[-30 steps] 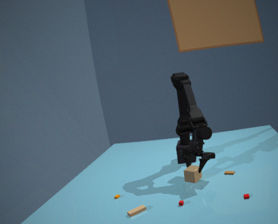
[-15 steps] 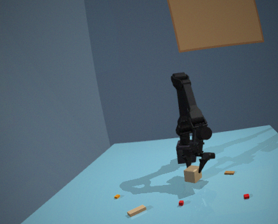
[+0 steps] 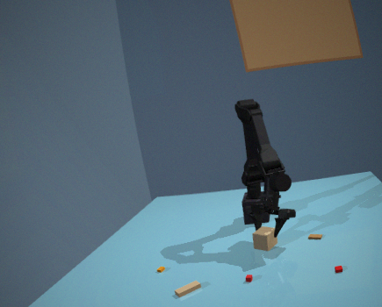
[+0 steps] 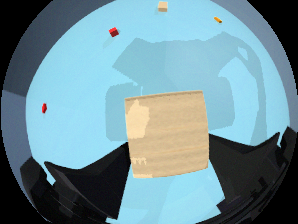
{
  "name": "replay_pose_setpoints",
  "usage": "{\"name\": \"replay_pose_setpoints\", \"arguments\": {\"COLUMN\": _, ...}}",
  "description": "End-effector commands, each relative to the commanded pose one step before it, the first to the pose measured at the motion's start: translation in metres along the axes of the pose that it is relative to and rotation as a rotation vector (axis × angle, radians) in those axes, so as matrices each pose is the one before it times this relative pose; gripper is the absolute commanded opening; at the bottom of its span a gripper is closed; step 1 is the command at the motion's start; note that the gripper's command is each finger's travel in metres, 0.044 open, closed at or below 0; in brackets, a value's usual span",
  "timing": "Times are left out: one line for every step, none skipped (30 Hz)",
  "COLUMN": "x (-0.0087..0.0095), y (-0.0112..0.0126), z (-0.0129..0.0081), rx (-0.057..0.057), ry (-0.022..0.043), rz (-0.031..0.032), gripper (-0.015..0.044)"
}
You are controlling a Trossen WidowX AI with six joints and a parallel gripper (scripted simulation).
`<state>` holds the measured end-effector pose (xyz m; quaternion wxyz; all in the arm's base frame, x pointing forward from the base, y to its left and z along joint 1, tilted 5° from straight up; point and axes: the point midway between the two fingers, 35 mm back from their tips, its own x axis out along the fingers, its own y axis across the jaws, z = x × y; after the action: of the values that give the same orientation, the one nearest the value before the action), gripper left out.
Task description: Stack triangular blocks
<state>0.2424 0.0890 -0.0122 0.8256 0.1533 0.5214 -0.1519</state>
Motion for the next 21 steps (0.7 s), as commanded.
{"name": "replay_pose_setpoints", "arguments": {"x": 0.00001, "y": -0.00014, "z": -0.00003, "rx": 0.0001, "ry": -0.00036, "rz": -0.00091, "gripper": 0.044}}
{"name": "replay_pose_setpoints", "arguments": {"x": 0.0, "y": 0.0, "z": 0.0, "rx": 0.0, "ry": 0.0, "rz": 0.0, "gripper": 0.044}}
{"name": "replay_pose_setpoints", "arguments": {"x": 0.0, "y": 0.0, "z": 0.0, "rx": 0.0, "ry": 0.0, "rz": 0.0, "gripper": 0.044}}
{"name": "replay_pose_setpoints", "arguments": {"x": 0.0, "y": 0.0, "z": 0.0, "rx": 0.0, "ry": 0.0, "rz": 0.0, "gripper": 0.044}}
{"name": "replay_pose_setpoints", "arguments": {"x": 0.0, "y": 0.0, "z": 0.0, "rx": 0.0, "ry": 0.0, "rz": 0.0, "gripper": 0.044}}
{"name": "replay_pose_setpoints", "arguments": {"x": 0.0, "y": 0.0, "z": 0.0, "rx": 0.0, "ry": 0.0, "rz": 0.0, "gripper": 0.044}}
{"name": "replay_pose_setpoints", "arguments": {"x": 0.0, "y": 0.0, "z": 0.0, "rx": 0.0, "ry": 0.0, "rz": 0.0, "gripper": 0.044}}
{"name": "replay_pose_setpoints", "arguments": {"x": 0.0, "y": 0.0, "z": 0.0, "rx": 0.0, "ry": 0.0, "rz": 0.0, "gripper": 0.044}}
{"name": "replay_pose_setpoints", "arguments": {"x": -0.002, "y": 0.00061, "z": 0.0002, "rx": 0.0, "ry": 0.00017, "rz": 0.00003, "gripper": 0.044}}
{"name": "replay_pose_setpoints", "arguments": {"x": -0.00608, "y": 0.0017, "z": 0.00055, "rx": 0.0001, "ry": 0.00048, "rz": 0.00009, "gripper": 0.044}}
{"name": "replay_pose_setpoints", "arguments": {"x": -0.00836, "y": 0.00197, "z": 0.00061, "rx": 0.0001, "ry": 0.00058, "rz": 0.00011, "gripper": 0.044}}
{"name": "replay_pose_setpoints", "arguments": {"x": -0.01286, "y": 0.00225, "z": 0.00063, "rx": 0.0002, "ry": 0.00074, "rz": 0.00014, "gripper": 0.044}}
{"name": "replay_pose_setpoints", "arguments": {"x": -0.01411, "y": 0.00143, "z": 0.00032, "rx": 0.0001, "ry": 0.00063, "rz": 0.00011, "gripper": 0.044}}
{"name": "replay_pose_setpoints", "arguments": {"x": -0.01462, "y": 0.00037, "z": -0.00003, "rx": 0.0, "ry": 0.00046, "rz": 0.00008, "gripper": 0.044}}
{"name": "replay_pose_setpoints", "arguments": {"x": -0.0149, "y": -0.00076, "z": -0.00035, "rx": 0.0, "ry": 0.00028, "rz": 0.00005, "gripper": 0.044}}
{"name": "replay_pose_setpoints", "arguments": {"x": -0.01509, "y": -0.00194, "z": -0.00065, "rx": -0.0001, "ry": 0.0001, "rz": 0.00003, "gripper": 0.044}}
{"name": "replay_pose_setpoints", "arguments": {"x": -0.01251, "y": -0.00251, "z": -0.00073, "rx": -0.0002, "ry": -0.00005, "rz": 0.00001, "gripper": 0.044}}
{"name": "replay_pose_setpoints", "arguments": {"x": -0.0075, "y": -0.00191, "z": -0.00052, "rx": -0.0001, "ry": -0.00009, "rz": 0.00001, "gripper": 0.044}}
{"name": "replay_pose_setpoints", "arguments": {"x": -0.0025, "y": -0.00071, "z": -0.00018, "rx": 0.0, "ry": -0.00004, "rz": 0.0, "gripper": 0.044}}
{"name": "replay_pose_setpoints", "arguments": {"x": 0.0, "y": 0.0, "z": 0.0, "rx": 0.0, "ry": 0.0, "rz": 0.0, "gripper": 0.044}}
{"name": "replay_pose_setpoints", "arguments": {"x": 0.0, "y": 0.0, "z": 0.0, "rx": 0.0, "ry": 0.0, "rz": 0.0, "gripper": 0.044}}
